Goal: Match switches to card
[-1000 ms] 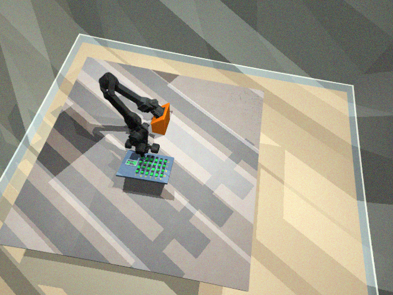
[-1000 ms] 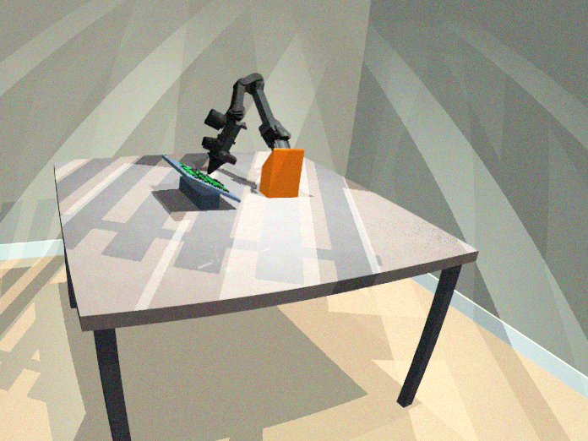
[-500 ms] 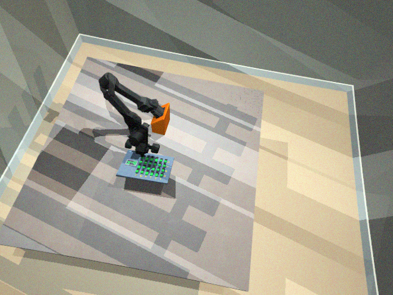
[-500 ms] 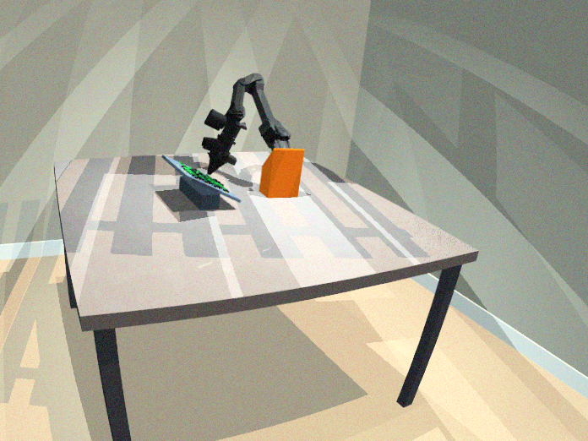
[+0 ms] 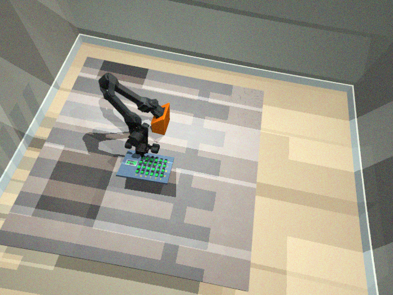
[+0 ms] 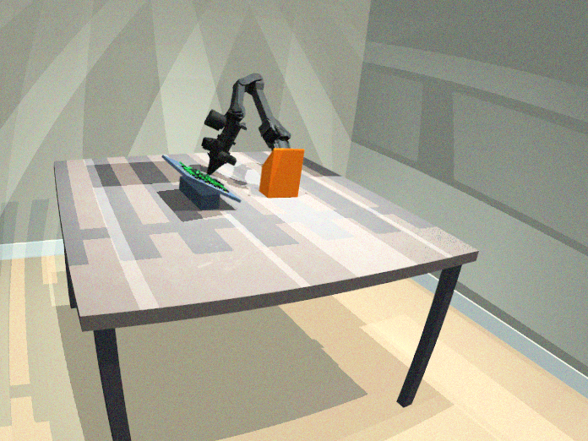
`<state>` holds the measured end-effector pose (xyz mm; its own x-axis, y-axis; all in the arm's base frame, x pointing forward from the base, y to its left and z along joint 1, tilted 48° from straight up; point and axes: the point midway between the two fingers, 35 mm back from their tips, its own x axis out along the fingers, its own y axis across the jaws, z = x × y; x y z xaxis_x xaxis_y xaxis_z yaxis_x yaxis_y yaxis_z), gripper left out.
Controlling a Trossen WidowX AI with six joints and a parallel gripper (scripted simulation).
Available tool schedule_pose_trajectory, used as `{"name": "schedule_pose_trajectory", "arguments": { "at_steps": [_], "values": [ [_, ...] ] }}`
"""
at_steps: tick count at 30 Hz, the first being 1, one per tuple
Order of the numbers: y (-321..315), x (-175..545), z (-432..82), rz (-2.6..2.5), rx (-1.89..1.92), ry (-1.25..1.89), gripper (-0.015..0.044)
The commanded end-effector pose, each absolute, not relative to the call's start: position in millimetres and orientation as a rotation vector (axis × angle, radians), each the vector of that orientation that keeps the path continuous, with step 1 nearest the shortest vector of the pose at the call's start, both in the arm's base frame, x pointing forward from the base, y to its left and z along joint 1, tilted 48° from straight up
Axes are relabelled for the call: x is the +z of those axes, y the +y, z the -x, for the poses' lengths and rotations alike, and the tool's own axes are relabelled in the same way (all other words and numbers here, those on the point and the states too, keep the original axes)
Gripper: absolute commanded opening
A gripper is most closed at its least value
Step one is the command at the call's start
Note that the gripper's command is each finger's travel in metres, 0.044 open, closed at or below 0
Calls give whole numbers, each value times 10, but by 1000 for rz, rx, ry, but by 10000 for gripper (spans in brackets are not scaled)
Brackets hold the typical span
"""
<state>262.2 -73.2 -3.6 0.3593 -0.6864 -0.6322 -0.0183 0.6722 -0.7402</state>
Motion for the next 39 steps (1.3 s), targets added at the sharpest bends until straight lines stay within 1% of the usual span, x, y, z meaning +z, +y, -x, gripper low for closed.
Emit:
{"name": "schedule_pose_trajectory", "arguments": {
  "at_steps": [1, 35, 39],
  "values": [
    [-732, -52, -2618, 739, -477, 1141, 0],
    [-763, -81, -2635, 740, -477, 1141, 0],
    [-518, 118, -2534, 736, -472, 1131, 0]
  ]
}}
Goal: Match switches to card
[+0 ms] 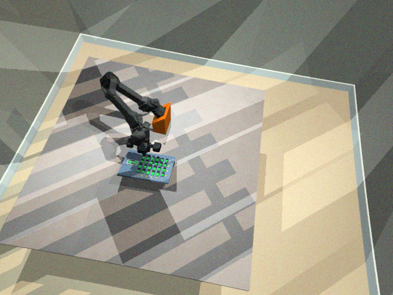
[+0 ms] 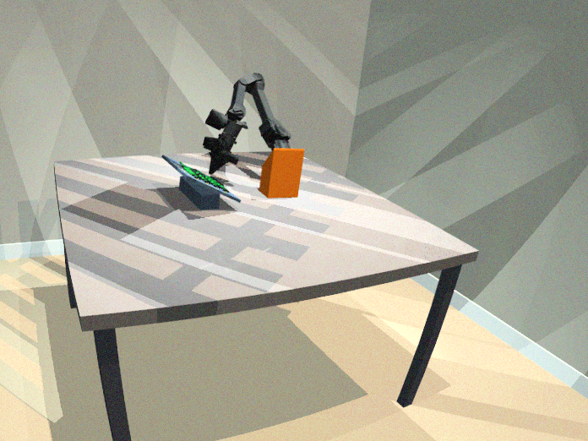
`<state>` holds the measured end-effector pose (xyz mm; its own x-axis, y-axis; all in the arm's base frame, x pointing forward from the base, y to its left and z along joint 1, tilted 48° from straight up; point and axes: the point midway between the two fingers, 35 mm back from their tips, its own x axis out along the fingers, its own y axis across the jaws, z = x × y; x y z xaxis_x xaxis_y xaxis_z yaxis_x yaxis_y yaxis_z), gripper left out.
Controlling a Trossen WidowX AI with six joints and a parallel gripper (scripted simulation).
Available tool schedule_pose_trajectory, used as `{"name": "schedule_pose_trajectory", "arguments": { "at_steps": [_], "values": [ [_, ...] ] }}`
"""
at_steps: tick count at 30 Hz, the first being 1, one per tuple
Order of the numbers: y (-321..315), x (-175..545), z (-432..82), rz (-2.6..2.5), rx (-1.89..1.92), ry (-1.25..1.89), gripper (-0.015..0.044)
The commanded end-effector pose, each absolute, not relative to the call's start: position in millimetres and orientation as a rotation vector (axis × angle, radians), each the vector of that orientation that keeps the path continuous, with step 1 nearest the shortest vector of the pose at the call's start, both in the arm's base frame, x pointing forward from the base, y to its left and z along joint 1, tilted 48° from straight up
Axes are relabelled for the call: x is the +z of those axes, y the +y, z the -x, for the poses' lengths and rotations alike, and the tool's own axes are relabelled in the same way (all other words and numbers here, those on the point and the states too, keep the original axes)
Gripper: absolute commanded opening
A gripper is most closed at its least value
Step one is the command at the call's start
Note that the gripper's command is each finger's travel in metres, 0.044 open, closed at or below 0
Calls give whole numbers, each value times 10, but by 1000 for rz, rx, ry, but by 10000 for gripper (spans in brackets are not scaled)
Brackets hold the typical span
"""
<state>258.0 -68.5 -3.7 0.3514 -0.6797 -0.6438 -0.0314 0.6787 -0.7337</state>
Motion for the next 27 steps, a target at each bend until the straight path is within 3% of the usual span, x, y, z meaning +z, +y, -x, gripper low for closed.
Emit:
{"name": "schedule_pose_trajectory", "arguments": {
  "at_steps": [1, 11, 20, 27],
  "values": [
    [-432, 199, -2477, 737, -468, 1127, 0],
    [-305, 323, -2391, 742, -462, 1118, 0],
    [307, 21, -2786, 739, -456, 1117, 0],
    [347, -4, -2807, 737, -462, 1116, 0]
  ]
}}
